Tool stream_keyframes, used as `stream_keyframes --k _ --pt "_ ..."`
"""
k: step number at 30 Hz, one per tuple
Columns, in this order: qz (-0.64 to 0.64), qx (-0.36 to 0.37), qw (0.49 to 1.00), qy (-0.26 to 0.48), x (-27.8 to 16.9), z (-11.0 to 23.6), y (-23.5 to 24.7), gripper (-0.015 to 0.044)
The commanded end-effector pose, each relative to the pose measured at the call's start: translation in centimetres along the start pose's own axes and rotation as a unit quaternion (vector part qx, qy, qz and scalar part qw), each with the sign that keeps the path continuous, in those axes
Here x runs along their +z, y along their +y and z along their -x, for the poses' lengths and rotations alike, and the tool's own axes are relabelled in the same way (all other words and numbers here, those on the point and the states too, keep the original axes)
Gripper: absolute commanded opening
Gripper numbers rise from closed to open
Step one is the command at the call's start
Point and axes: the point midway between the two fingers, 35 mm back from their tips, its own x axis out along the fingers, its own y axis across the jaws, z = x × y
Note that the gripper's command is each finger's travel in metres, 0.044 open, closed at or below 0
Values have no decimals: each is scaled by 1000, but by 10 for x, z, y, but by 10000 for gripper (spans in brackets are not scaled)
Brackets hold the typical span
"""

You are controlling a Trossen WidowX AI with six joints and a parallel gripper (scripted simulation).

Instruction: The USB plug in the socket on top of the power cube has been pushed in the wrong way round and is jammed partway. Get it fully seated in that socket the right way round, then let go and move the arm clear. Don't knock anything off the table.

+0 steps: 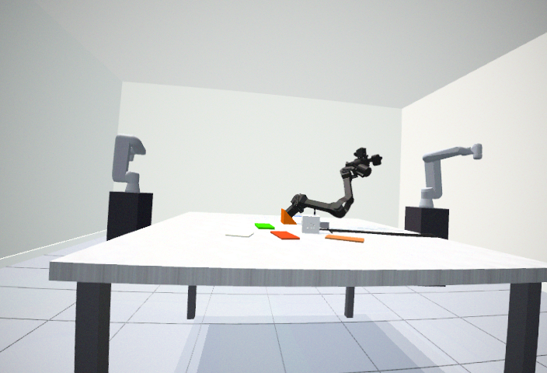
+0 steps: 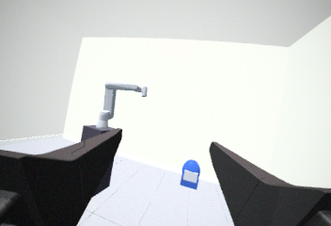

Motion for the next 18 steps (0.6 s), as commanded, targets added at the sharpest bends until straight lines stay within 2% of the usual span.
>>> stream_keyframes --k 1,6,9,13,18 --pt "-3 6 1000 -7 3 -1 5 426" --pt "-108 138 975 -139 76 3 88 440" --pt "-199 226 932 -201 123 20 127 440" --pt "-331 367 824 -277 196 67 165 440" --pt "-445 537 635 -333 274 154 175 440"
